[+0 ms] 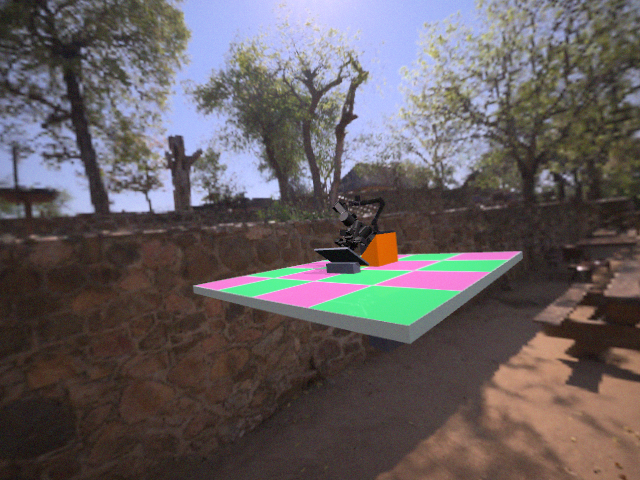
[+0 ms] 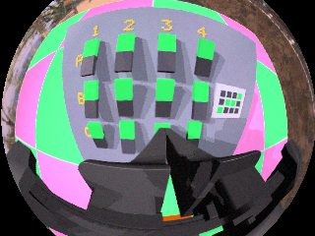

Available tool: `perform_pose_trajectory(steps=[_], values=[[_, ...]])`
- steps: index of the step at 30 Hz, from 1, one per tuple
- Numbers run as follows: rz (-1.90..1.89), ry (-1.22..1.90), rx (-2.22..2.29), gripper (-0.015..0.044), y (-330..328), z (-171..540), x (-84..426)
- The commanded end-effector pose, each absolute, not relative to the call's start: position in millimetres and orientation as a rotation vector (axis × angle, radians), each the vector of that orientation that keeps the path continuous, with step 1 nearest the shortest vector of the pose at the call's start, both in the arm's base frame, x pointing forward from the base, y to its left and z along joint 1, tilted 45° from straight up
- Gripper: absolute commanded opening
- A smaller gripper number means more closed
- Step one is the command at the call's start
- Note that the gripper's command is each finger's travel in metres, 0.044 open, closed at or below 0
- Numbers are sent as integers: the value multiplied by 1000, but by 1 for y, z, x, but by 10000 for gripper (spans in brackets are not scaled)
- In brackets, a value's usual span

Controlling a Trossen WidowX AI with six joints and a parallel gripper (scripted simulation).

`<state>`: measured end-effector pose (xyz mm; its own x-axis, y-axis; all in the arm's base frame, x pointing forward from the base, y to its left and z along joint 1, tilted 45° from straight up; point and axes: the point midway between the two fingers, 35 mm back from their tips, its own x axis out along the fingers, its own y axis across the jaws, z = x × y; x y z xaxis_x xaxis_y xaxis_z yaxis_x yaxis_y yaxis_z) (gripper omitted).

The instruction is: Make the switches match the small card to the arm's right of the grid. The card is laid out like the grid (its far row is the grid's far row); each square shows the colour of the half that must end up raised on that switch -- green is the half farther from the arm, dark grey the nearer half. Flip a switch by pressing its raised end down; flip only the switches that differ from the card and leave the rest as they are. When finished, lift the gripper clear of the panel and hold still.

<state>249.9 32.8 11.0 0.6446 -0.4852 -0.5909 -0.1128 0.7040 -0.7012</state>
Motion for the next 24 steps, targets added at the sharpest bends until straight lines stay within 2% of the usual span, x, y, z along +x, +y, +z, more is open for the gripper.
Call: perform_pose_trajectory(steps=[1, 24], values=[[-233, 869, -785, 0, 32, 9, 250], [-234, 869, -785, 0, 30, 7, 252]])
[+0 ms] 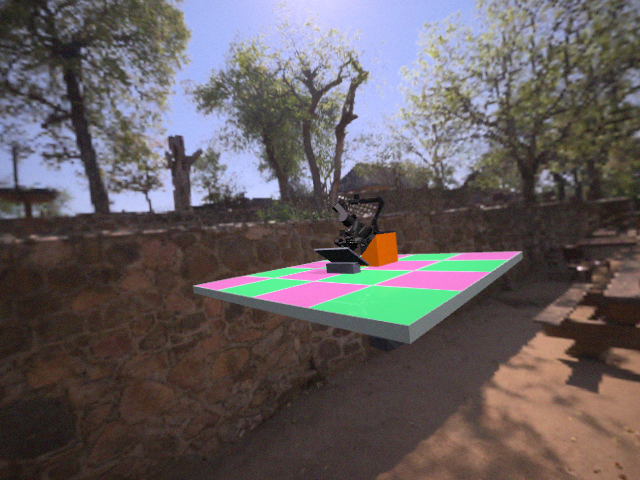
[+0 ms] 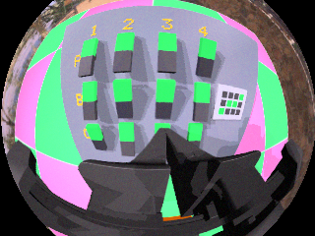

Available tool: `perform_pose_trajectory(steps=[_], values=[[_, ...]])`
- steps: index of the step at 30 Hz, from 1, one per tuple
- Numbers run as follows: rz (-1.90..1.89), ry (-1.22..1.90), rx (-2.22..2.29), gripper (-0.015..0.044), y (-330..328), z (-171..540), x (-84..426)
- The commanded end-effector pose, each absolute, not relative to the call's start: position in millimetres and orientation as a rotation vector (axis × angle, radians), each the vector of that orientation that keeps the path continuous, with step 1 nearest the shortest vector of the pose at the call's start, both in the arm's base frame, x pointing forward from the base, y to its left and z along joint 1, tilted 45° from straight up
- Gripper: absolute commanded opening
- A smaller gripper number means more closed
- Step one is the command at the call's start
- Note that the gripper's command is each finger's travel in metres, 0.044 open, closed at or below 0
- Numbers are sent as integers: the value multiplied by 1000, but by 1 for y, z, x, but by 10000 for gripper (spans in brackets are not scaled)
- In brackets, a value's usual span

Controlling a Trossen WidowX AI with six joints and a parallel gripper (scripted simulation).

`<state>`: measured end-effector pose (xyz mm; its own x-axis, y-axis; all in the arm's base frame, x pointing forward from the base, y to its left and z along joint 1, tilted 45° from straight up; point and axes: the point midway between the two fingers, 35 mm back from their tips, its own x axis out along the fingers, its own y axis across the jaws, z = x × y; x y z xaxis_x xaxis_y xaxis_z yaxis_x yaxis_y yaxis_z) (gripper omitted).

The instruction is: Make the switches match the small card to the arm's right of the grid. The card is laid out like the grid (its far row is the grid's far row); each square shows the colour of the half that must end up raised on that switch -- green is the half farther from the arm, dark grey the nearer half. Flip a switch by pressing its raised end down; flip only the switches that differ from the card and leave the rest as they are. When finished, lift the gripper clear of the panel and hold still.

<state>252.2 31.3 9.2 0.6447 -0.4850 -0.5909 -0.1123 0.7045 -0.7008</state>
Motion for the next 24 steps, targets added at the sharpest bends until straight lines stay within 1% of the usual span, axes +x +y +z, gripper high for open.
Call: perform_pose_trajectory(steps=[1, 3, 8, 10, 19, 24], values=[[-234, 869, -785, 0, 30, 7, 252], [-235, 865, -778, 0, 36, 12, 248], [-222, 853, -783, 0, 59, 40, 213], [-221, 847, -785, 0, 61, 45, 208], [-221, 847, -785, 0, 63, 45, 208], [-220, 846, -784, 0, 93, 50, 224]])
